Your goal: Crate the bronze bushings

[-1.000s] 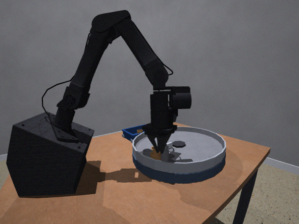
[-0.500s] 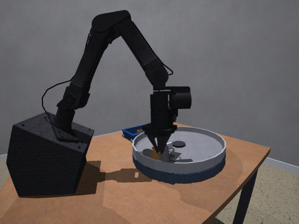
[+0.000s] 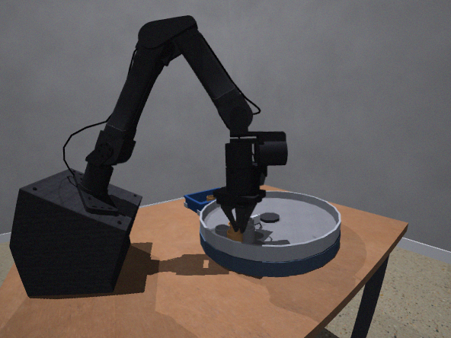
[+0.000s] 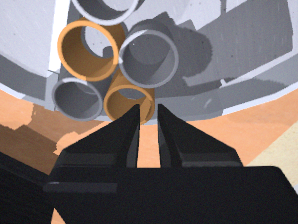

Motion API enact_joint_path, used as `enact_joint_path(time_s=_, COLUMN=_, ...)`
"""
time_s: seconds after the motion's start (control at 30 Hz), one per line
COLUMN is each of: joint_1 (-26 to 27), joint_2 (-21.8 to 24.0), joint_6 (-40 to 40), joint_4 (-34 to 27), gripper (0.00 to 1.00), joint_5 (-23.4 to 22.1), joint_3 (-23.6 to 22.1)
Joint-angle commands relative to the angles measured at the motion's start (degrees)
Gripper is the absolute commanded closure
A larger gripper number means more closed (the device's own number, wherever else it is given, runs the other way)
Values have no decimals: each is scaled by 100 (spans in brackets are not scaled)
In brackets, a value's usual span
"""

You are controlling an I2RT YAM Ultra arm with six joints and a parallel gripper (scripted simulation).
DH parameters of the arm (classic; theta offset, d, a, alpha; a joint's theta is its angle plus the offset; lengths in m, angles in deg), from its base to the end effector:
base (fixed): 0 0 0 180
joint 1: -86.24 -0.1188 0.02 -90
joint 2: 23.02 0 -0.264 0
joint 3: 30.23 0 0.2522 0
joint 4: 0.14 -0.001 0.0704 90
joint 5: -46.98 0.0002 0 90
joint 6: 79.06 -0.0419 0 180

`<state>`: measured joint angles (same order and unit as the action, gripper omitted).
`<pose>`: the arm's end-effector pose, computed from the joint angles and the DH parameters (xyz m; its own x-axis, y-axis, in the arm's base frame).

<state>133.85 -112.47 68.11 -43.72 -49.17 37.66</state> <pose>0.2056 -0.2171 0.1884 -0.9232 -0.2279 -0.3096 -0.1324 0.9445 -0.3006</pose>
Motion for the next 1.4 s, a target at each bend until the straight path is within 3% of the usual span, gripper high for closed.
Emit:
enact_joint_path(time_s=0.0, joint_1=55, joint_2=203, joint_6=33, joint_4=88, gripper=85, joint_5=-69, joint_3=-124)
enact_joint_path(time_s=1.37, joint_1=34, joint_2=213, joint_6=19, joint_4=-31, gripper=85, joint_5=-68, joint_3=123)
